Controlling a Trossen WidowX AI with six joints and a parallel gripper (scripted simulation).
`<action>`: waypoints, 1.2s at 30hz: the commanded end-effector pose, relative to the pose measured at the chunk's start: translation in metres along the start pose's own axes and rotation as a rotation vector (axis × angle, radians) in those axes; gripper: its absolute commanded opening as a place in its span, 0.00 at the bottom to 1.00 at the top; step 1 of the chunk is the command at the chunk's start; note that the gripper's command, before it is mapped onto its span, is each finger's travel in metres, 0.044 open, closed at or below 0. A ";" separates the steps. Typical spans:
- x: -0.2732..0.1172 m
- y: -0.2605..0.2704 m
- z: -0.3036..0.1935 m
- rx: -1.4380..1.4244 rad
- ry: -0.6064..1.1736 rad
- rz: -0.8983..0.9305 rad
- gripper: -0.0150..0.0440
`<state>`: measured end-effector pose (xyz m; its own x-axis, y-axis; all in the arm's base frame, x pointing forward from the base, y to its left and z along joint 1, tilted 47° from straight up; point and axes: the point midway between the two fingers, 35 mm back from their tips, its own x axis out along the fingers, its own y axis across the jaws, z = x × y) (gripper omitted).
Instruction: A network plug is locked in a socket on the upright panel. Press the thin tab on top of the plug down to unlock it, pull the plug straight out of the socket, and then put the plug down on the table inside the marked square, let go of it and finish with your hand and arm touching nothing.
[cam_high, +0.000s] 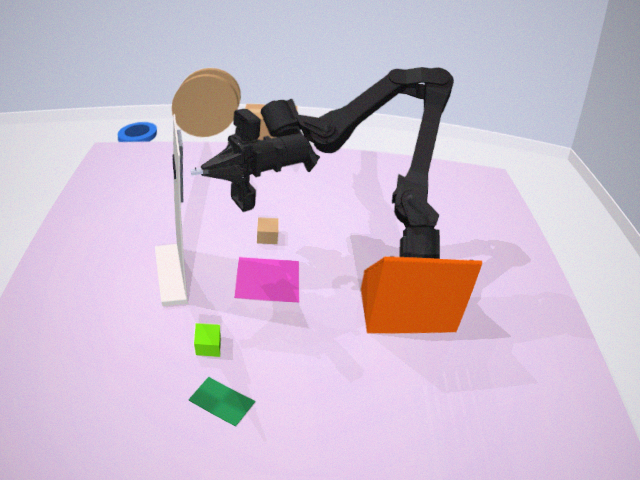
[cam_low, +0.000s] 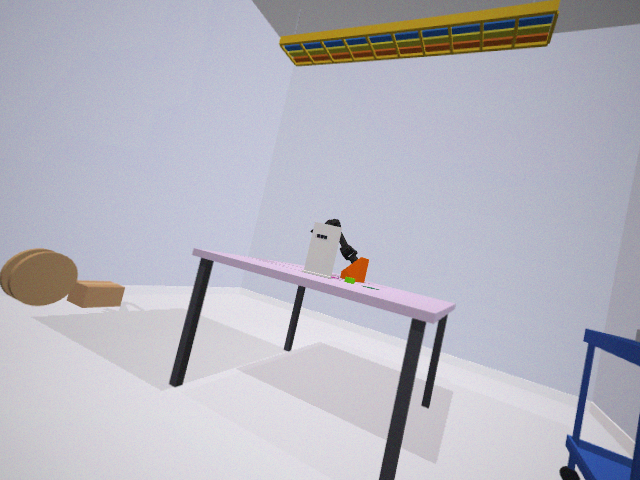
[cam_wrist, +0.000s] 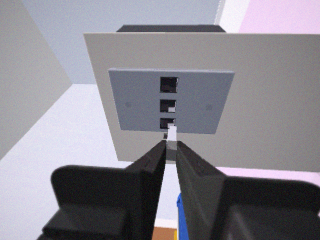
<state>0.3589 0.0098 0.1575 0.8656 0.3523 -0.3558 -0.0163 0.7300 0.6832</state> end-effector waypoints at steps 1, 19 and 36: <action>-0.003 0.000 -0.001 -0.004 0.002 0.003 0.25; -0.011 0.000 -0.003 -0.004 0.003 0.002 0.25; -0.020 0.000 -0.004 -0.004 0.003 0.002 0.25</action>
<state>0.3418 0.0054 0.1616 0.8653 0.3522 -0.3567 -0.0157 0.7303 0.6829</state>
